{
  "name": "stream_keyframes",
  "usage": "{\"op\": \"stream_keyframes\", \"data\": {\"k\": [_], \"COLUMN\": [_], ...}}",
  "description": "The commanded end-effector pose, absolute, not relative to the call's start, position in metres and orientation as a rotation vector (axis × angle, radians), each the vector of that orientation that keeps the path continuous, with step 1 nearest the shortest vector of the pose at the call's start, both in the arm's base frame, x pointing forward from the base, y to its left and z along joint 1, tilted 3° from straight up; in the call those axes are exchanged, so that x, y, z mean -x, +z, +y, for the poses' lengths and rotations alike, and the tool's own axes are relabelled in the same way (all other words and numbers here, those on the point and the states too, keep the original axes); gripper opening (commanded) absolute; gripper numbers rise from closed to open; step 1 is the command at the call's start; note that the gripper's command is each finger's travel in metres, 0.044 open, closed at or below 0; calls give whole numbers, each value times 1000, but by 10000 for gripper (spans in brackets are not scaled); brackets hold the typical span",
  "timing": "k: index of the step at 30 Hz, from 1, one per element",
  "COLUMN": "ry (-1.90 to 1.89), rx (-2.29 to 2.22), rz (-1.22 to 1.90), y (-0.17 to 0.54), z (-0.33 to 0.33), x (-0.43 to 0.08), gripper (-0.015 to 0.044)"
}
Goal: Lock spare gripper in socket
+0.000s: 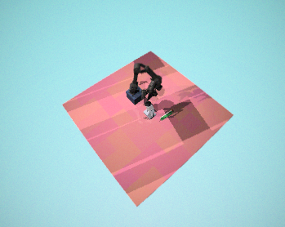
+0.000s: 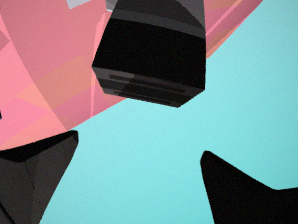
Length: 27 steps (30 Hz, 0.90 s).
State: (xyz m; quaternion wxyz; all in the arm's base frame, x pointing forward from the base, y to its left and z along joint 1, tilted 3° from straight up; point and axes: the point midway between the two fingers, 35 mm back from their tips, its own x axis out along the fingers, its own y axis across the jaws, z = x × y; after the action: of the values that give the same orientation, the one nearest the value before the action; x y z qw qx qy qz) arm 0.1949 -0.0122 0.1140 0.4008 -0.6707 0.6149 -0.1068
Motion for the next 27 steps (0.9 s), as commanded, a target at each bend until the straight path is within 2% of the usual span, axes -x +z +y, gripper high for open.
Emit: {"op": "stream_keyframes", "data": {"k": [1,27], "ry": [-269,-131], "rx": [1695,1678], "rz": [1555,1437], "y": [121,163], "z": [-11,-16], "x": [-188,-187], "gripper": [440,440]}}
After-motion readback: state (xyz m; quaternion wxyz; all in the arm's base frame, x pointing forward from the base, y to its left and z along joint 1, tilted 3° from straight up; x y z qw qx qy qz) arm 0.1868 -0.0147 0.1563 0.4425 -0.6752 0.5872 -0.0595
